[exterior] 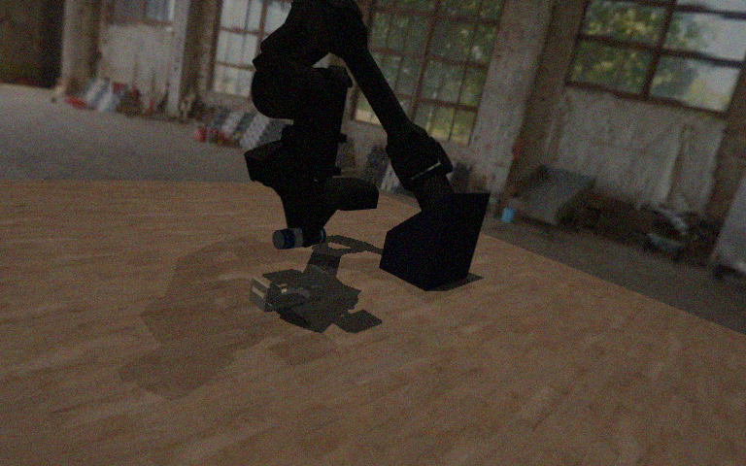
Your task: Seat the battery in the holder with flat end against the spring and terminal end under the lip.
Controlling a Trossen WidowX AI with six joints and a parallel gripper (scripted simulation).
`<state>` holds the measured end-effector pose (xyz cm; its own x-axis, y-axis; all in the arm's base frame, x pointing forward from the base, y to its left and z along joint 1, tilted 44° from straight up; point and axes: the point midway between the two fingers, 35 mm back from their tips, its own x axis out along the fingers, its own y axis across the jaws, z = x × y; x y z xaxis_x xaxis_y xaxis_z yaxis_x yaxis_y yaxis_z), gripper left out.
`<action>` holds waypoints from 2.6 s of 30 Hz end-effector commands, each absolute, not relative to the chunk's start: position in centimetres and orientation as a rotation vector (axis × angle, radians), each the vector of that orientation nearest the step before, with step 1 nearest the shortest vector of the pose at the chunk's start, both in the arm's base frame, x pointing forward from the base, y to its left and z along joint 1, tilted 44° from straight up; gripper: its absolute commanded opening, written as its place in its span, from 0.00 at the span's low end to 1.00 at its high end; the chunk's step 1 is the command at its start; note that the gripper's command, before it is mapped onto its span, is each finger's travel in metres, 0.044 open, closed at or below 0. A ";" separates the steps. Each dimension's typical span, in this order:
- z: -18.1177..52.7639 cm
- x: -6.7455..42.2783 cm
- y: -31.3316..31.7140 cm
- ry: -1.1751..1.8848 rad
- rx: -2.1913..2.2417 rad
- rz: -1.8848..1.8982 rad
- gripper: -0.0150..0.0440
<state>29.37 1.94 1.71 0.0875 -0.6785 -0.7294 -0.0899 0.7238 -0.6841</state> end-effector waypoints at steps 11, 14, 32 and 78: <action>-0.9 29.3 -0.4 1.650 -0.638 -0.588 0.40; -1.1 29.3 -0.6 1.663 -0.636 -0.595 0.40; -1.5 29.9 -0.9 1.759 -0.615 -0.637 0.40; -2.3 31.6 -1.6 1.901 -0.581 -0.707 0.40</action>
